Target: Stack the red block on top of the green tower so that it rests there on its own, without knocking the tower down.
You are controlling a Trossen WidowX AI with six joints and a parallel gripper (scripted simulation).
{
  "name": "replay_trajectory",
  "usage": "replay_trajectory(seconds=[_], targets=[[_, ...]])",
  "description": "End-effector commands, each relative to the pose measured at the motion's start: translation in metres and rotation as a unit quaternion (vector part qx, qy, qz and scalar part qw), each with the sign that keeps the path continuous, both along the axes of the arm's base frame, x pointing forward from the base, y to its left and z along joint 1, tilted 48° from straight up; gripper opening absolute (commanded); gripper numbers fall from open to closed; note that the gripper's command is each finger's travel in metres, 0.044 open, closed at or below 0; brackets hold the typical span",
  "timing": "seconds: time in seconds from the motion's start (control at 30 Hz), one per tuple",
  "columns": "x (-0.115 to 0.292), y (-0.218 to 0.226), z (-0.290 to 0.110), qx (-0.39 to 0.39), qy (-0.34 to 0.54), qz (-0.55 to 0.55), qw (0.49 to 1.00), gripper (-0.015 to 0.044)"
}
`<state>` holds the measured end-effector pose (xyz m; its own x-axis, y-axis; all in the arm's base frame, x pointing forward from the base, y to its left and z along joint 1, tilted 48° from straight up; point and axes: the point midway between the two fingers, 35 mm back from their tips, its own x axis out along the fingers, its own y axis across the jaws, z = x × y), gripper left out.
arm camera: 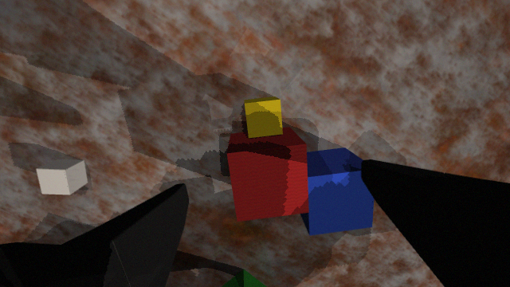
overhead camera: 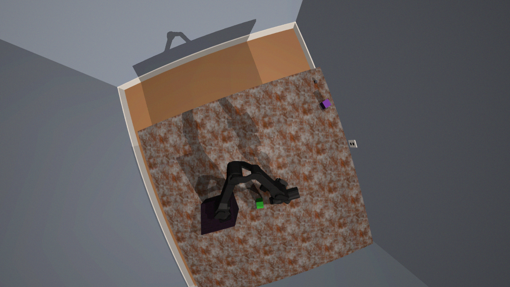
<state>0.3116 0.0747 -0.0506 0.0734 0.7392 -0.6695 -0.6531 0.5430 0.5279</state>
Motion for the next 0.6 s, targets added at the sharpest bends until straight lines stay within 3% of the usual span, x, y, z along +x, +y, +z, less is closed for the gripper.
replay_trajectory(seconds=[0.0, 0.57], targets=[[-0.003, 0.007, -0.009, 0.003, 0.009, 0.001, 1.000, 0.0440], [-0.002, 0.027, -0.025, 0.004, 0.009, 0.001, 1.000, 0.0440]])
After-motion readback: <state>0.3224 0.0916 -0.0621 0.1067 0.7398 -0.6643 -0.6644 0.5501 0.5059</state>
